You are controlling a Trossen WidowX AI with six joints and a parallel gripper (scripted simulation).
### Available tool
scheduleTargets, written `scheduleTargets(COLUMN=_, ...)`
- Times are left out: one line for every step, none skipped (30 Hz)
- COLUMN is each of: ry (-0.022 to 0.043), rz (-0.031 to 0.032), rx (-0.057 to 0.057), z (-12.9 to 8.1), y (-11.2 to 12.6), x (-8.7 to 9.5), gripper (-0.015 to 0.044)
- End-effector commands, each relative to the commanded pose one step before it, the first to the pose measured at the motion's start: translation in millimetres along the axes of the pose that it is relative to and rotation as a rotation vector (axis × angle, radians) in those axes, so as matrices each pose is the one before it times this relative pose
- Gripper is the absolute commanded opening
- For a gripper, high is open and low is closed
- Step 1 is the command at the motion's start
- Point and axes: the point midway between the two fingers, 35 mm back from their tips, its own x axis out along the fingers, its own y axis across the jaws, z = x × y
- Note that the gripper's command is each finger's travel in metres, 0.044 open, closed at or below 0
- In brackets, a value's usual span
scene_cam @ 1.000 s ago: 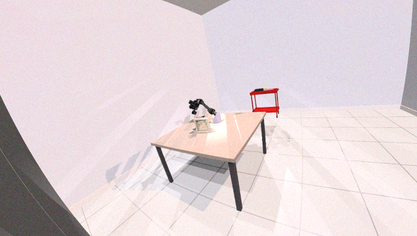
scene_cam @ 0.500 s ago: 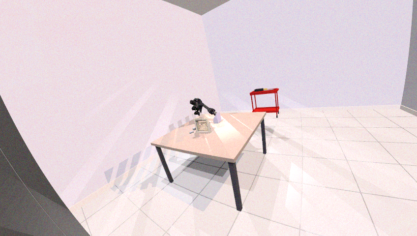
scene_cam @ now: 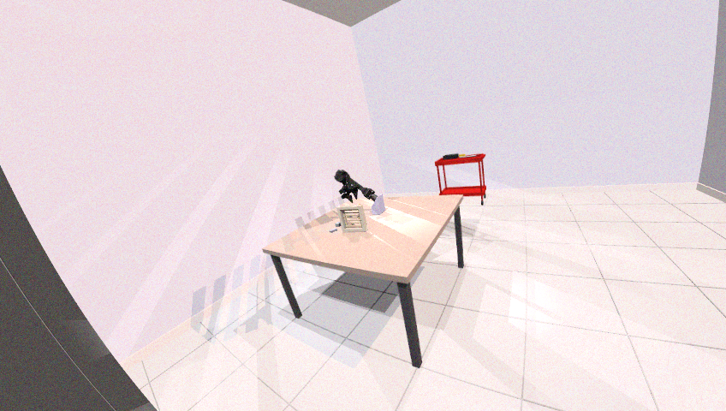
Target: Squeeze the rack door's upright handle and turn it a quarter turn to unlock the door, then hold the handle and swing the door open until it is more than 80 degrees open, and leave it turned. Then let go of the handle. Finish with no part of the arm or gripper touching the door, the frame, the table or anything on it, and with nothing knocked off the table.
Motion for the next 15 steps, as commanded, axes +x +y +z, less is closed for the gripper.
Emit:
scheduleTargets(ry=0.06207, rz=-0.08714, rx=-0.0353, z=-7.74, y=4.38, x=6.09, gripper=0.0287)
scheduleTargets(ry=0.01291, rz=-0.01886, rx=-0.0084, z=-1.69, y=0.83, x=1.04, gripper=0.0287)
scheduleTargets(ry=0.0125, rz=-0.01903, rx=-0.0086, z=-1.64, y=0.82, x=0.98, gripper=0.0287)
scheduleTargets(ry=0.0121, rz=-0.0192, rx=-0.0088, z=-1.58, y=0.82, x=0.91, gripper=0.0287)
scheduleTargets(ry=0.01169, rz=-0.01936, rx=-0.0089, z=-1.53, y=0.82, x=0.85, gripper=0.0287)
scheduleTargets(ry=0.01128, rz=-0.01952, rx=-0.0091, z=-1.47, y=0.82, x=0.78, gripper=0.0287)
scheduleTargets(ry=0.01087, rz=-0.01967, rx=-0.0093, z=-1.42, y=0.81, x=0.71, gripper=0.0287)
scheduleTargets(ry=0.01046, rz=-0.01981, rx=-0.0094, z=-1.36, y=0.81, x=0.65, gripper=0.0287)
scheduleTargets(ry=0.01005, rz=-0.01995, rx=-0.0095, z=-1.31, y=0.8, x=0.58, gripper=0.0287)
scheduleTargets(ry=0.00964, rz=-0.02009, rx=-0.0097, z=-1.25, y=0.8, x=0.51, gripper=0.0287)
scheduleTargets(ry=0.00923, rz=-0.02021, rx=-0.0098, z=-1.2, y=0.8, x=0.44, gripper=0.0287)
scheduleTargets(ry=0.00882, rz=-0.02033, rx=-0.0099, z=-1.14, y=0.79, x=0.38, gripper=0.0287)
scheduleTargets(ry=0.00842, rz=-0.02045, rx=-0.0101, z=-1.08, y=0.79, x=0.31, gripper=0.0287)
scheduleTargets(ry=0.00801, rz=-0.02055, rx=-0.0102, z=-1.03, y=0.78, x=0.24, gripper=0.0287)
scheduleTargets(ry=0.0076, rz=-0.02065, rx=-0.0103, z=-0.97, y=0.78, x=0.17, gripper=0.0287)
